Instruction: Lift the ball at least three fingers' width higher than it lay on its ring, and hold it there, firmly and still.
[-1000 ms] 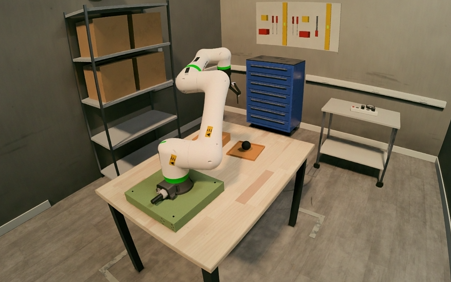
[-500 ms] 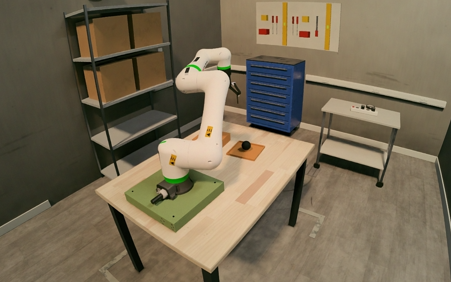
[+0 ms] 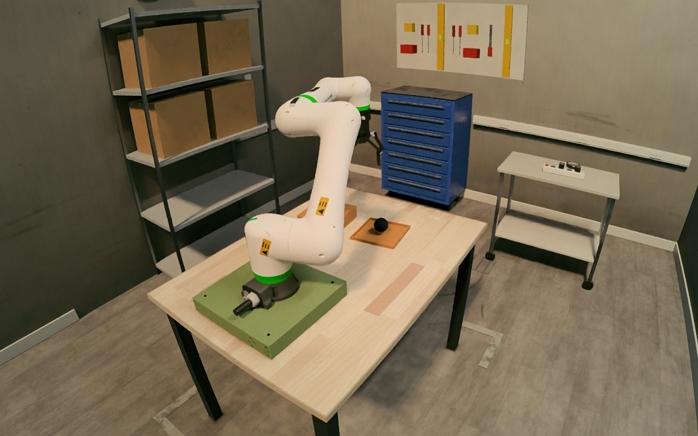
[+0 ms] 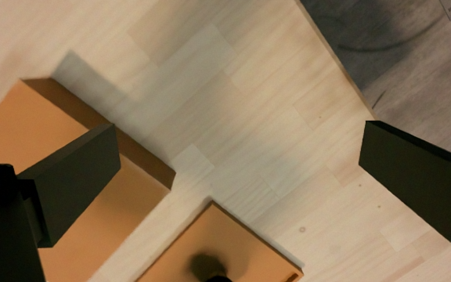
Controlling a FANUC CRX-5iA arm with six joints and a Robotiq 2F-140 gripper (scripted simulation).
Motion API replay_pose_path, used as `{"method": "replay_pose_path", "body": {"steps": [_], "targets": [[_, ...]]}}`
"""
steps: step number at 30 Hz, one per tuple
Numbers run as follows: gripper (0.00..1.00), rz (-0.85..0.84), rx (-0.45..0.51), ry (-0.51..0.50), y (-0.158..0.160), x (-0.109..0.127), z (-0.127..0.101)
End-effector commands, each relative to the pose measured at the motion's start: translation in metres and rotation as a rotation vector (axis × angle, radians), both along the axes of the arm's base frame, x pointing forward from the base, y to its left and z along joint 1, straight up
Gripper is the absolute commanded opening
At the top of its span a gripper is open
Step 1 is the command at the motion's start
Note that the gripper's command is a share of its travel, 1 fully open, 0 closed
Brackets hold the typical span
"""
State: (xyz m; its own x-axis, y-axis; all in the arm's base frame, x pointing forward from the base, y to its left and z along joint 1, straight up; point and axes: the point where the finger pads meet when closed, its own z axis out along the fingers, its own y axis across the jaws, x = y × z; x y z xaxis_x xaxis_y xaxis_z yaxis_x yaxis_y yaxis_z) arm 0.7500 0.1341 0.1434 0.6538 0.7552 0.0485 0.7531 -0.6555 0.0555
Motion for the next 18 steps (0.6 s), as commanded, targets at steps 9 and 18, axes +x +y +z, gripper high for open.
{"method": "replay_pose_path", "body": {"steps": [9, 18], "targets": [[1.00, 0.328, -0.023, 0.011, -0.087, -0.055, -0.016], [1.00, 0.501, -0.032, 0.035, -0.130, -0.096, -0.029]]}}
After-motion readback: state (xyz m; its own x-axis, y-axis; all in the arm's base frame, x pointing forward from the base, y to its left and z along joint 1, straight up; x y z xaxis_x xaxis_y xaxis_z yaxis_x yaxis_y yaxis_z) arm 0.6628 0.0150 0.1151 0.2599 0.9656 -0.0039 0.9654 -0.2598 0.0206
